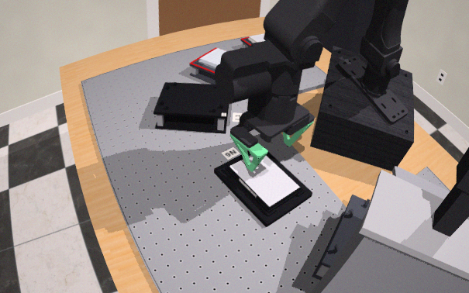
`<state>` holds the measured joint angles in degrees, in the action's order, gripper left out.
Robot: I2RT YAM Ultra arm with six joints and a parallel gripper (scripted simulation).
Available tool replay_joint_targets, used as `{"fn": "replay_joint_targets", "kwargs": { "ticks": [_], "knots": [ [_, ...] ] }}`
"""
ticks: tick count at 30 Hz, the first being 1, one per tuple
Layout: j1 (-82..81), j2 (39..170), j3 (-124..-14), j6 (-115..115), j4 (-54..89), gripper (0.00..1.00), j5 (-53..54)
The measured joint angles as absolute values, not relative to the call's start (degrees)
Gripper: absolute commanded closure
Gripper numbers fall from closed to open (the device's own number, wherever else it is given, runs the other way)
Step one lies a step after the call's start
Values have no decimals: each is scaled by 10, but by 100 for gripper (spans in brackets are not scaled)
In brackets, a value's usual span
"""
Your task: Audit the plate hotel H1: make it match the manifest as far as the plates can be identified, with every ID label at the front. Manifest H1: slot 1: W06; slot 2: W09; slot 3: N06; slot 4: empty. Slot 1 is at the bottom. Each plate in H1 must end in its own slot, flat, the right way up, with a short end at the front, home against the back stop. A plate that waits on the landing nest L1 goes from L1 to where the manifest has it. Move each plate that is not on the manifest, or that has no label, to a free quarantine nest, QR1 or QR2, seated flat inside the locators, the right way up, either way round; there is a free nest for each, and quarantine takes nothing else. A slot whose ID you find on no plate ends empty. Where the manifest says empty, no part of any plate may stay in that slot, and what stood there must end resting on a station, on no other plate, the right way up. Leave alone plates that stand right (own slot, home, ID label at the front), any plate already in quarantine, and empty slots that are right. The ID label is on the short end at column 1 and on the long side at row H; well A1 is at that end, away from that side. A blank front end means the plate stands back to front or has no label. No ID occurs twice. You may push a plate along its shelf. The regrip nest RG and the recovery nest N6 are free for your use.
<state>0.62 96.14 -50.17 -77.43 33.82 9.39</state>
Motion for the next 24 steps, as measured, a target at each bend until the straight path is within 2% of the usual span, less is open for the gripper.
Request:
{"fn": "replay_joint_targets", "kwargs": {
  "ticks": [24],
  "knots": [
    [6, 961, -502, -537, 341, 0, 94]
  ]
}}
